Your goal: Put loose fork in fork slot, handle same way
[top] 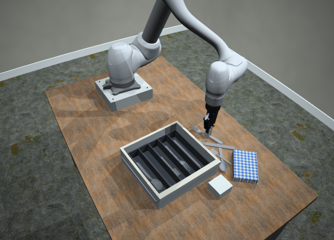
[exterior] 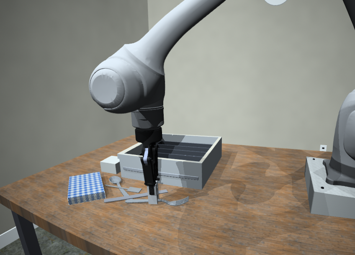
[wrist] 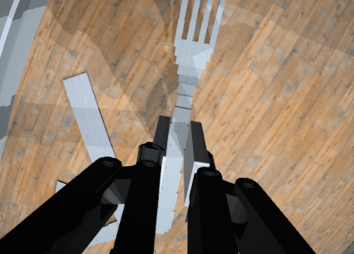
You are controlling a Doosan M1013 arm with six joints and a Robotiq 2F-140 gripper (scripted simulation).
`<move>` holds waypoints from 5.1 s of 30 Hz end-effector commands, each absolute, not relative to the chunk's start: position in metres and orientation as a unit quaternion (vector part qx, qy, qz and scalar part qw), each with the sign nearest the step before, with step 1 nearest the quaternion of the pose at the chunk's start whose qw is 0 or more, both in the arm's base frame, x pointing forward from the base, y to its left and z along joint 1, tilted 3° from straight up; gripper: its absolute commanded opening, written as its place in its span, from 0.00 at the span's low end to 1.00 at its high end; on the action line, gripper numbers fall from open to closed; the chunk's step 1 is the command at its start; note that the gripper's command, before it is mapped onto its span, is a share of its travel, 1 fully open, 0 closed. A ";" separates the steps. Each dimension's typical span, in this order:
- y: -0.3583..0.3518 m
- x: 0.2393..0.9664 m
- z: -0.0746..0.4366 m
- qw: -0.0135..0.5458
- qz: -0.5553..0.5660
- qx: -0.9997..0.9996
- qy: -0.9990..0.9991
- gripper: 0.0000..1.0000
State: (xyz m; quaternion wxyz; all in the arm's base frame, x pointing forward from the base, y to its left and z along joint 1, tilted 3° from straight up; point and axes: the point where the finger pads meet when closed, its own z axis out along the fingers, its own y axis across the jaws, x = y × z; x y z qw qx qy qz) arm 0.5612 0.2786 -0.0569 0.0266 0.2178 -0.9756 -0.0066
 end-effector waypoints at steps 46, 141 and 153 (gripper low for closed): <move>0.276 0.559 -0.060 0.028 -0.007 0.217 -0.976 0.03; 0.043 0.618 0.112 0.028 -0.007 0.217 -0.976 0.03; 0.043 0.618 0.112 0.028 -0.007 0.223 -0.974 0.03</move>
